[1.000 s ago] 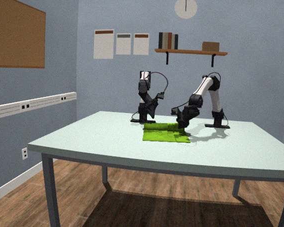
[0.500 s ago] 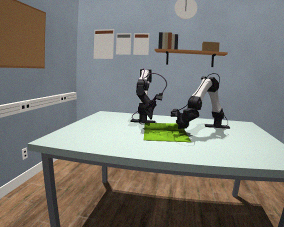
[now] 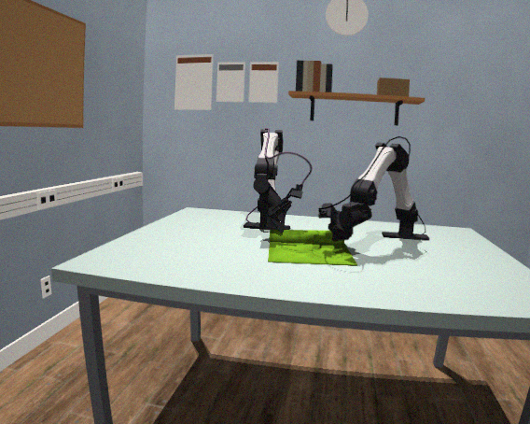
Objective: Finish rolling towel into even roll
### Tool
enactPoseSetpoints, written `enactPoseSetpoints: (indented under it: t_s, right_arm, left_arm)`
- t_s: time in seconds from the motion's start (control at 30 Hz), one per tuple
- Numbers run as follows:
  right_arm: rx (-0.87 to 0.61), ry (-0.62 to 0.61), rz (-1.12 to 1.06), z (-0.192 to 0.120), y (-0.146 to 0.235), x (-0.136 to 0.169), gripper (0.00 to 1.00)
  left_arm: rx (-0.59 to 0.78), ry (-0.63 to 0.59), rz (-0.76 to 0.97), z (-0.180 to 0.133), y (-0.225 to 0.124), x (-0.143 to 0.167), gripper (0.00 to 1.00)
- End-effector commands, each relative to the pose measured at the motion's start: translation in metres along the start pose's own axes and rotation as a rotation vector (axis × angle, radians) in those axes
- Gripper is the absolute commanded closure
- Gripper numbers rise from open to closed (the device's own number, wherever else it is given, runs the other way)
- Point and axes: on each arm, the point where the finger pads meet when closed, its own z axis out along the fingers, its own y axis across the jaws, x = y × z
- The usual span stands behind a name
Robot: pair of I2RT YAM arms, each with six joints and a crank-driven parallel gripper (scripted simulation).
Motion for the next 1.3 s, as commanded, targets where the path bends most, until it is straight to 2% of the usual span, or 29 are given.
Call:
enactPoseSetpoints:
  t_s: [0.0, 0.43, 0.57, 0.63, 0.97, 1.27]
  right_arm:
    - [0.057, -0.018, -0.048, 0.011, -0.013, 0.006, 0.02]
    - [0.057, -0.018, -0.048, 0.013, -0.032, 0.003, 0.02]
    - [0.057, -0.018, -0.048, 0.013, -0.032, 0.003, 0.19]
    - [0.057, -0.018, -0.048, 0.013, -0.032, 0.003, 0.19]
    - [0.057, -0.018, -0.048, 0.013, -0.032, 0.003, 0.62]
    - [0.057, -0.018, -0.048, 0.013, -0.032, 0.003, 0.69]
  left_arm:
    - [0.011, 0.011, -0.012, 0.001, 0.003, 0.004, 0.73]
    - [0.011, 0.011, -0.012, 0.001, 0.003, 0.004, 0.73]
    - [0.011, 0.011, -0.012, 0.001, 0.003, 0.004, 0.73]
    - [0.011, 0.011, -0.012, 0.001, 0.003, 0.004, 0.73]
    - [0.011, 0.011, -0.012, 0.001, 0.003, 0.004, 0.73]
    - [0.011, 0.011, -0.012, 0.001, 0.003, 0.004, 0.73]
